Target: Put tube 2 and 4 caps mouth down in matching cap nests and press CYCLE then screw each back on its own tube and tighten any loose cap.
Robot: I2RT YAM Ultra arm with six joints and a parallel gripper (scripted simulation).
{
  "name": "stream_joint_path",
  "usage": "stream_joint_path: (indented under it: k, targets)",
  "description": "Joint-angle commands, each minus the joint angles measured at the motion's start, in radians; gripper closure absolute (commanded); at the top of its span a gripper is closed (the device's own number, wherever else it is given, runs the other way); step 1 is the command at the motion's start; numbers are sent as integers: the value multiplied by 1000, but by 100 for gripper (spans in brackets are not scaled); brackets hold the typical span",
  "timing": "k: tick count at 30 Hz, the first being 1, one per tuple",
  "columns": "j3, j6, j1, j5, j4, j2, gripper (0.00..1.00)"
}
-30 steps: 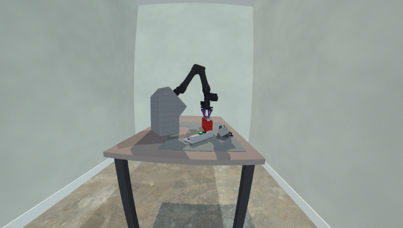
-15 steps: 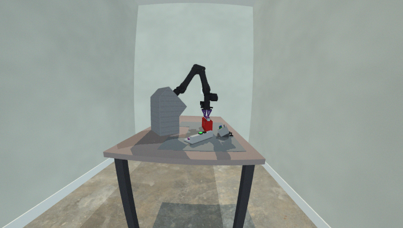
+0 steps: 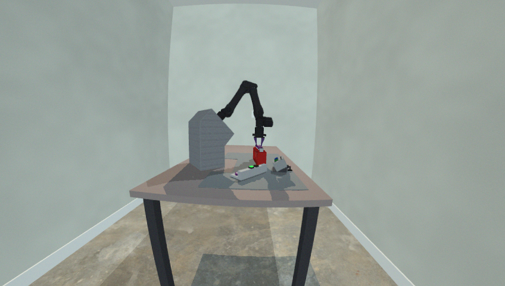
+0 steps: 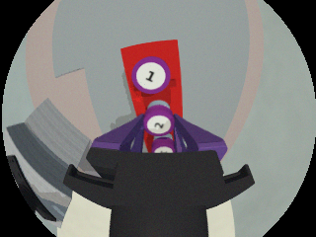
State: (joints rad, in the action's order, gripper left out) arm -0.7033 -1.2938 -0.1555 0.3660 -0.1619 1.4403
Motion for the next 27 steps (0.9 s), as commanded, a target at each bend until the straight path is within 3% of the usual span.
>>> stream_joint_path:
  k: [1, 8, 10, 25, 27]
  targets:
    - [0, 240, 3, 2, 2, -5, 100]
    - [0, 590, 3, 2, 3, -4, 100]
    - [0, 590, 3, 2, 3, -4, 100]
    - [0, 1341, 3, 1, 5, -2, 100]
    - [0, 1341, 3, 1, 5, -2, 100]
